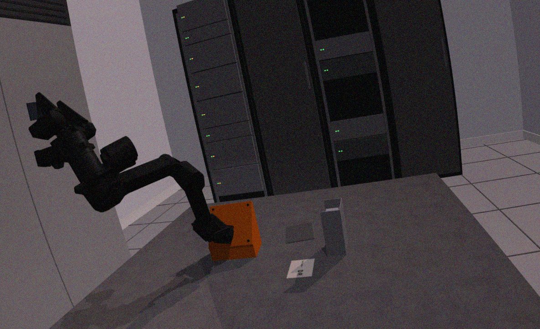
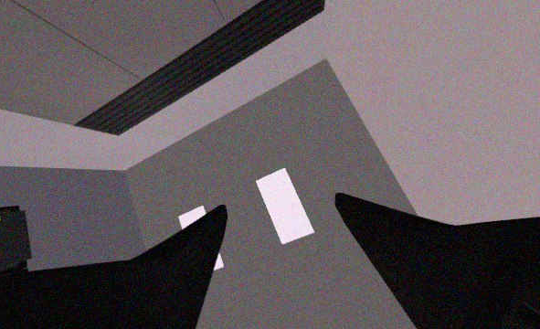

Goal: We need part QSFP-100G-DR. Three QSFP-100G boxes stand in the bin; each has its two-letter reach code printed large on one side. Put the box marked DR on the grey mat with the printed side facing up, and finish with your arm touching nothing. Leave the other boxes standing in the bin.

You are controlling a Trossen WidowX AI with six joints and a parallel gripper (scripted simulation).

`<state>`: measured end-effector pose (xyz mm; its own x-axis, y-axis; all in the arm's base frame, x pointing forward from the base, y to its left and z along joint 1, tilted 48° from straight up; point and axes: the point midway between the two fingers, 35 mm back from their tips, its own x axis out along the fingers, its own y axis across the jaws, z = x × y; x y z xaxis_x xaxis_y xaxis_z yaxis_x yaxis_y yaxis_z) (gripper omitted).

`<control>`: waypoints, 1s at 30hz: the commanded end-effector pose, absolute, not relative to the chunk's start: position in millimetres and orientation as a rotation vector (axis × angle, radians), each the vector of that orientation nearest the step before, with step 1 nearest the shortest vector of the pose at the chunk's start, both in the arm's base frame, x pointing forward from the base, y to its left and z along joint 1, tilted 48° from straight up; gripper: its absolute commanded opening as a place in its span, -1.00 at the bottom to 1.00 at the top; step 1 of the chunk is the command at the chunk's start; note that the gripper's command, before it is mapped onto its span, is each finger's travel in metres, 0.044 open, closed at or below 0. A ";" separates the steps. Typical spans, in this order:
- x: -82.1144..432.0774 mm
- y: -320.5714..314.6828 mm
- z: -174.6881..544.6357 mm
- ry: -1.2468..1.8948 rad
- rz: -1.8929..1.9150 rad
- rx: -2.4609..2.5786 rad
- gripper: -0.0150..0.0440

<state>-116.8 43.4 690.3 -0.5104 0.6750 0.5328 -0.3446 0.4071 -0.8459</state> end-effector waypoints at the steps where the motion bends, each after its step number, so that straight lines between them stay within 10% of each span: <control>1: -117.3 42.5 690.3 -1.683 1.294 -0.292 0.78; 15: -144.0 -28.1 686.7 -2.040 1.123 -0.177 -0.47; 30: -145.1 -116.5 673.7 -2.352 0.817 0.040 -0.49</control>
<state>-145.4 -91.6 679.7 -0.7747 0.2406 0.5848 -0.2266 0.7577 -0.6120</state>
